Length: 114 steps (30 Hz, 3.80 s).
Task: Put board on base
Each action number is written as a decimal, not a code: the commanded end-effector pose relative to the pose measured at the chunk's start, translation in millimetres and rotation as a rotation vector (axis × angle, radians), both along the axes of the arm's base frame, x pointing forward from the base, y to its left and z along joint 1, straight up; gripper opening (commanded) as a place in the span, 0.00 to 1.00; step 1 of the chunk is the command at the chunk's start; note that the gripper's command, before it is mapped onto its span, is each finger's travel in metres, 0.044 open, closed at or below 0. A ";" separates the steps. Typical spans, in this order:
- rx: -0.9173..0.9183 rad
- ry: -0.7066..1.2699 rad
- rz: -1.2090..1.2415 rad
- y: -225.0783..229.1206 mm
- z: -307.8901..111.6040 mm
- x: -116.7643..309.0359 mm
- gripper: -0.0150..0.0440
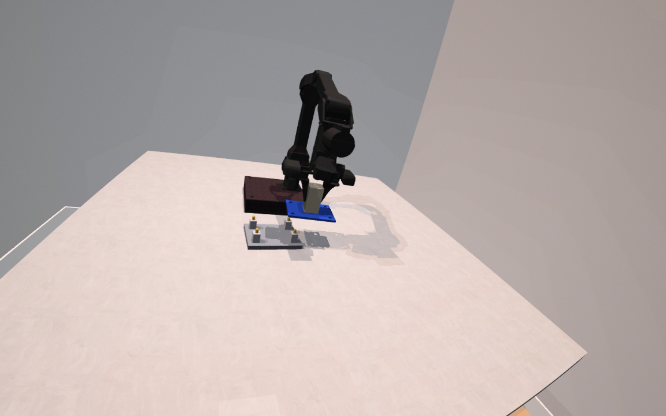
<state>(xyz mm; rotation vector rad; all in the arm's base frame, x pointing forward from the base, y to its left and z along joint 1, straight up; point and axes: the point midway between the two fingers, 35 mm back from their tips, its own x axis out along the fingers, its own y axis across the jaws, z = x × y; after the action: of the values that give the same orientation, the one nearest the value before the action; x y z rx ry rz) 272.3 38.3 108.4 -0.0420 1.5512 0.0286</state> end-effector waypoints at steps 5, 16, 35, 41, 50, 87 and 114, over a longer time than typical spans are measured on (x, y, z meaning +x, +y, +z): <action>-0.001 -0.004 0.036 -19.0 1.9 6.9 0.25; -0.003 -0.004 0.085 -47.0 2.3 12.2 0.25; -0.006 -0.003 0.169 -93.2 2.9 14.9 0.25; -0.008 0.002 0.156 -89.2 1.3 13.5 0.25; -0.008 0.002 0.158 -89.8 0.0 13.7 0.25; -0.009 0.002 0.164 -93.4 -30.9 13.7 0.25; -0.009 -0.004 0.168 -93.3 -34.0 13.2 0.25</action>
<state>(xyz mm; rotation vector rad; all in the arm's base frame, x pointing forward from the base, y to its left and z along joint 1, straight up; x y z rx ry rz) 287.2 -55.2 76.5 -0.1807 1.5365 0.1533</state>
